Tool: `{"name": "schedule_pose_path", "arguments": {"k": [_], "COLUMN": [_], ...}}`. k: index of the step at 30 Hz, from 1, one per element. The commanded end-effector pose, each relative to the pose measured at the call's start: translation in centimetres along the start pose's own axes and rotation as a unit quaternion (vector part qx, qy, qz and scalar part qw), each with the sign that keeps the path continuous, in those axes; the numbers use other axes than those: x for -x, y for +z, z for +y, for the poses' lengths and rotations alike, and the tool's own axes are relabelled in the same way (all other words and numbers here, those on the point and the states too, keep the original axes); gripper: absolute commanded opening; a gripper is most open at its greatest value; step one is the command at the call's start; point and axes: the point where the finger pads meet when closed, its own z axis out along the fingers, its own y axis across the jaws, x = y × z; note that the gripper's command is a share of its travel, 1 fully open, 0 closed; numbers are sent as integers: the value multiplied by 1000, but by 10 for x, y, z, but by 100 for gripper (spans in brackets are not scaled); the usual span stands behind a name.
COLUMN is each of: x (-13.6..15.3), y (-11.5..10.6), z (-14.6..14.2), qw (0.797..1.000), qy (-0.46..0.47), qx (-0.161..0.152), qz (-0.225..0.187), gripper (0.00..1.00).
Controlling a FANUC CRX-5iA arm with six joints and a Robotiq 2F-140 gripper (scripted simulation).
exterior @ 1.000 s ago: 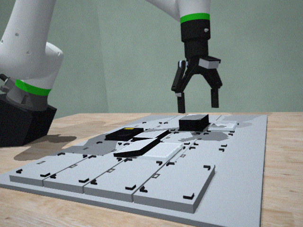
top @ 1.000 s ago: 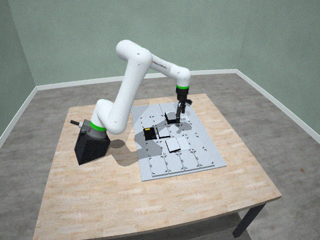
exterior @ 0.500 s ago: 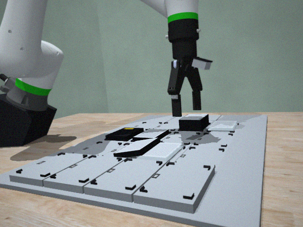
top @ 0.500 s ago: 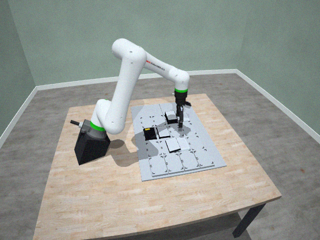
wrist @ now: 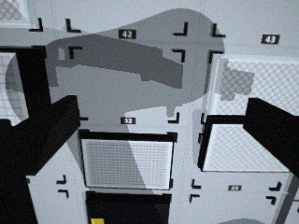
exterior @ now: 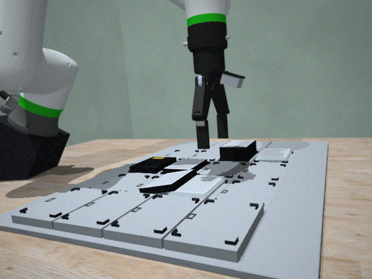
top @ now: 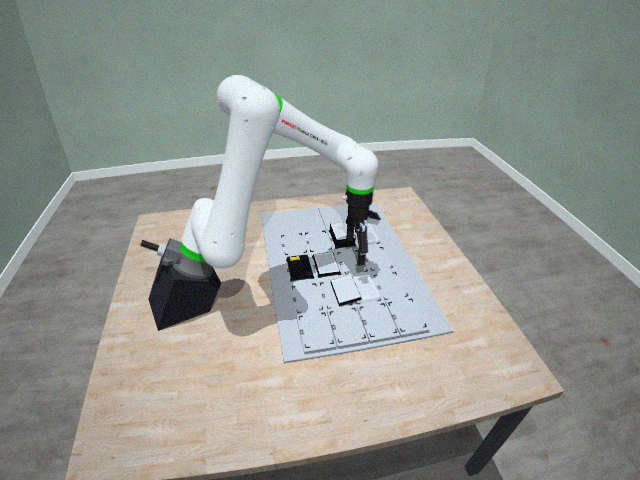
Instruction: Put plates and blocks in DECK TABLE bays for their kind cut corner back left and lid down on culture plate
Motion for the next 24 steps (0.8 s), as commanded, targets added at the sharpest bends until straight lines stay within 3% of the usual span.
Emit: {"name": "schedule_pose_path", "arguments": {"k": [1,24], "x": [8,45], "y": [0,2], "z": [15,81], "qw": [1000,1000], "qy": [-1,-1], "qx": [-1,-1], "qz": [0,0], "gripper": [100,100]}}
